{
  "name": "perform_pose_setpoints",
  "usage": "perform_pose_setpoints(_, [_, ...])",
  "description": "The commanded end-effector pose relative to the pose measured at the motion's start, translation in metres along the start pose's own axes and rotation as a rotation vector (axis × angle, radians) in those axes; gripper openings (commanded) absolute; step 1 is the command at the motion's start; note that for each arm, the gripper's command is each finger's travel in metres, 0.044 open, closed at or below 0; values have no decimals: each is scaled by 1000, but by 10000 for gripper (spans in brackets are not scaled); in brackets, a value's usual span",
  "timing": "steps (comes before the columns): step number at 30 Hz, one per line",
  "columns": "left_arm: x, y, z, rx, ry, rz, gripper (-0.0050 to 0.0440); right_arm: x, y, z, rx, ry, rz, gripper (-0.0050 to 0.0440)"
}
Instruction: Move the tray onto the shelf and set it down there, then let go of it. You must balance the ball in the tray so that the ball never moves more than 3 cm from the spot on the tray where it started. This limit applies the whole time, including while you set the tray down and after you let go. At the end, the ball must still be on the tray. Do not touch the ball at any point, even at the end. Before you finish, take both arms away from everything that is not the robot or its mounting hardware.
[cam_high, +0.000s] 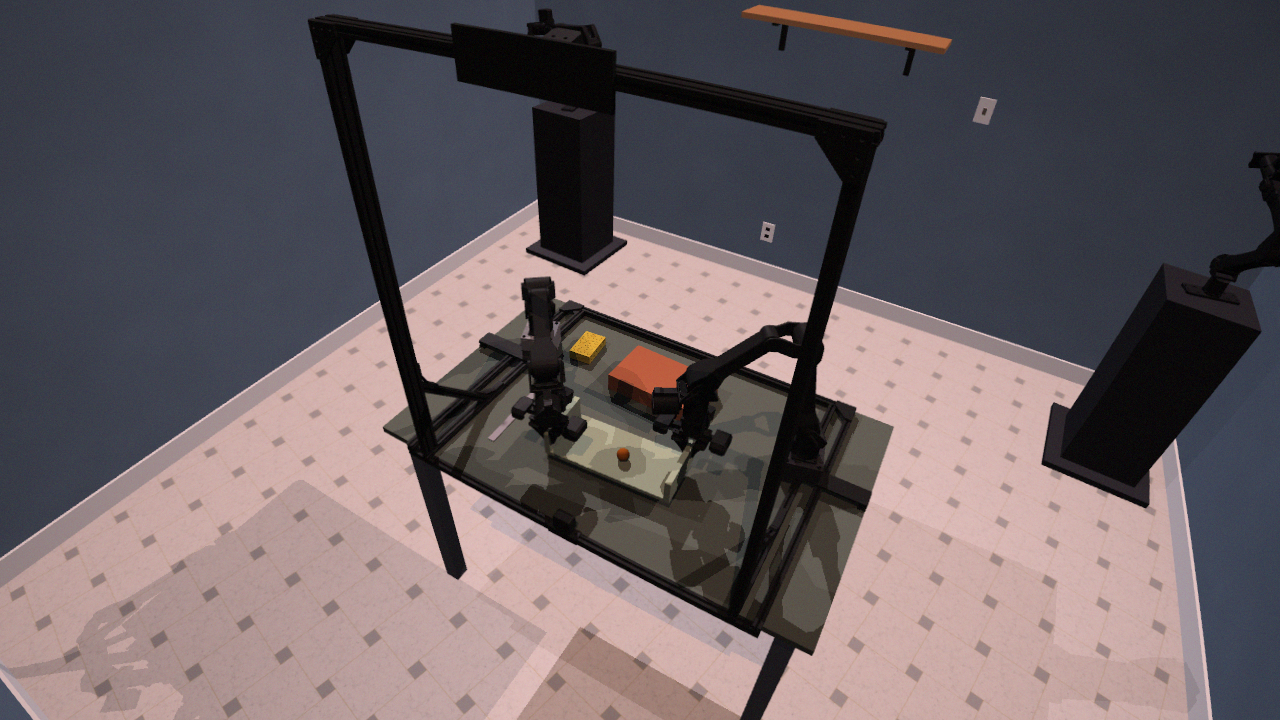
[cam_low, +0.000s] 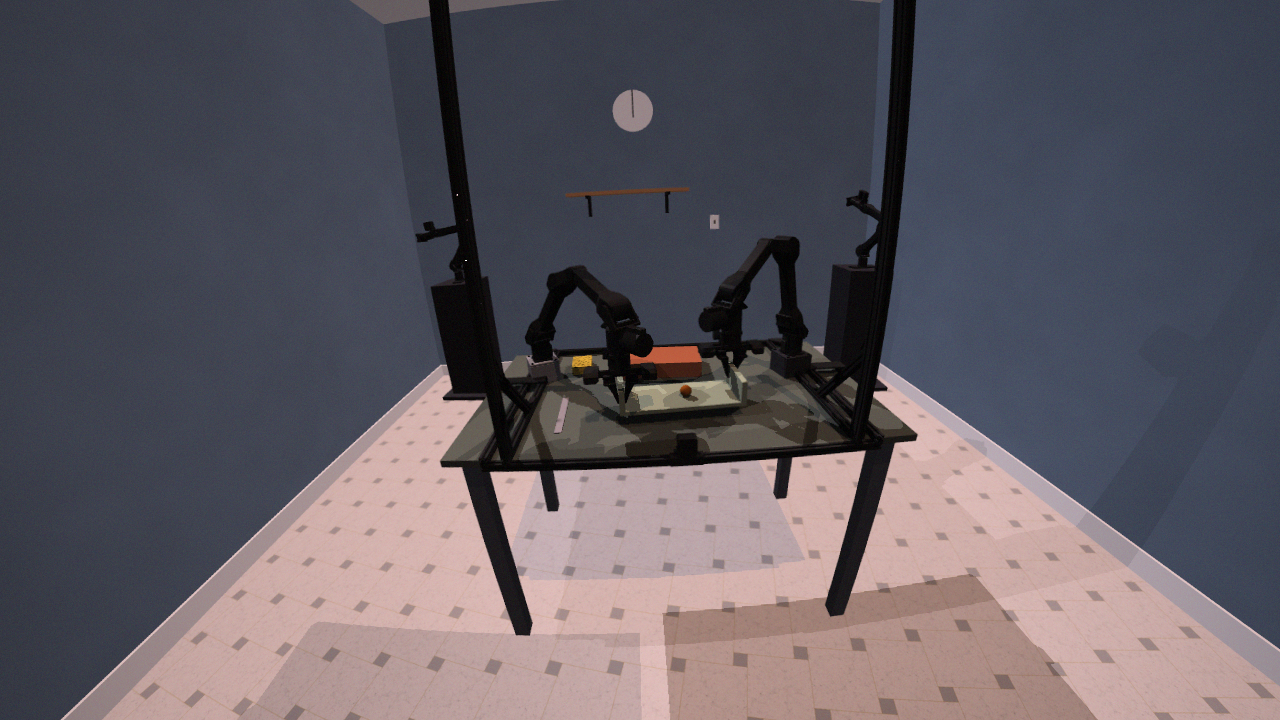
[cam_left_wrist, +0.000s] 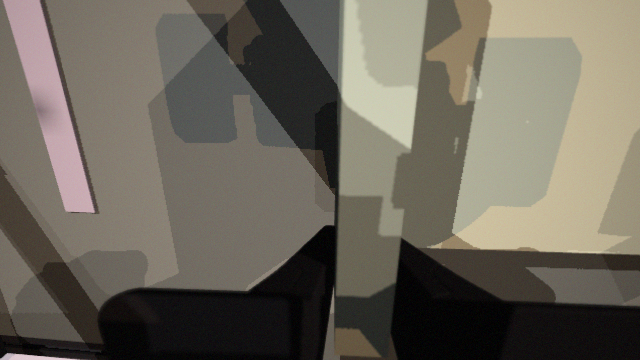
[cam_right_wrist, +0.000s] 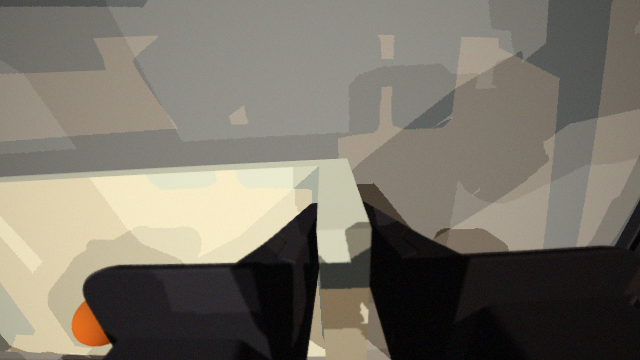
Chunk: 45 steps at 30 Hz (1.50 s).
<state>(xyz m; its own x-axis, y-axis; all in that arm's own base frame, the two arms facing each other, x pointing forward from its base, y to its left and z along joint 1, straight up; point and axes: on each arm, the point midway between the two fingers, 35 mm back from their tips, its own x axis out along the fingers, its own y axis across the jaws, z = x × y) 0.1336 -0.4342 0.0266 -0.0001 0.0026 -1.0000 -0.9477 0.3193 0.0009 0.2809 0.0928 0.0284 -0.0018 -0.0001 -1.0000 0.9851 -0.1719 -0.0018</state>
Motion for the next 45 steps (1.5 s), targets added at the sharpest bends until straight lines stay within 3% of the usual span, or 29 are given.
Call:
perform_pose_setpoints(1, [-7,0,-2,-1,15,1,20,-5,0,-2,-2,13,4,20])
perform_pose_setpoints(45, [-24,0,-2,-1,15,1,20,-22,0,-2,-2,13,3,20])
